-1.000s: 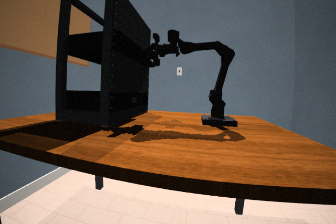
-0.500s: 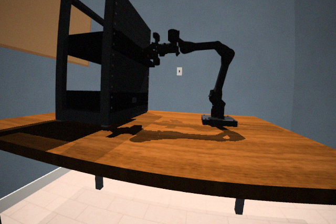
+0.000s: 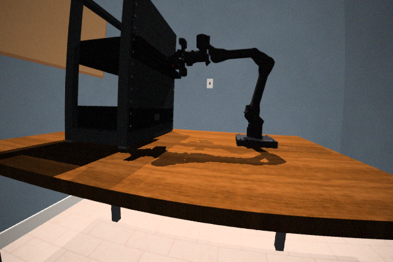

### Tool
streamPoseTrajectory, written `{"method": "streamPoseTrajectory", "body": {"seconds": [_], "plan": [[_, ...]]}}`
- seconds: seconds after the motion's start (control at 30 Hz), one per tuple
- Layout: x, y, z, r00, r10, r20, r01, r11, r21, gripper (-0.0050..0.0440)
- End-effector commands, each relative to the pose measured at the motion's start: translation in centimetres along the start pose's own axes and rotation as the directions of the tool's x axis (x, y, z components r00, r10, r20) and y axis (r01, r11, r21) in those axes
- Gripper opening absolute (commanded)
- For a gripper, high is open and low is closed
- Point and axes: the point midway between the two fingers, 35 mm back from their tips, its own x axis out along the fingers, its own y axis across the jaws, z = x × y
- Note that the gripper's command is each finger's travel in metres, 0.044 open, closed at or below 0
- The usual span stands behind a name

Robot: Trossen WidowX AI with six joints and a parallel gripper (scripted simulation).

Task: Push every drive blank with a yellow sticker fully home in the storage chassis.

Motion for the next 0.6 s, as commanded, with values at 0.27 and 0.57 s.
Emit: {"method": "streamPoseTrajectory", "body": {"seconds": [0.27,0.57], "plan": [[0.05,1.33,0.06,0.999,0.045,-0.001,-0.045,0.999,0.007,0.0000],[0.05,1.33,0.06,0.999,0.045,-0.001,-0.045,0.999,0.007,0.0000]]}}
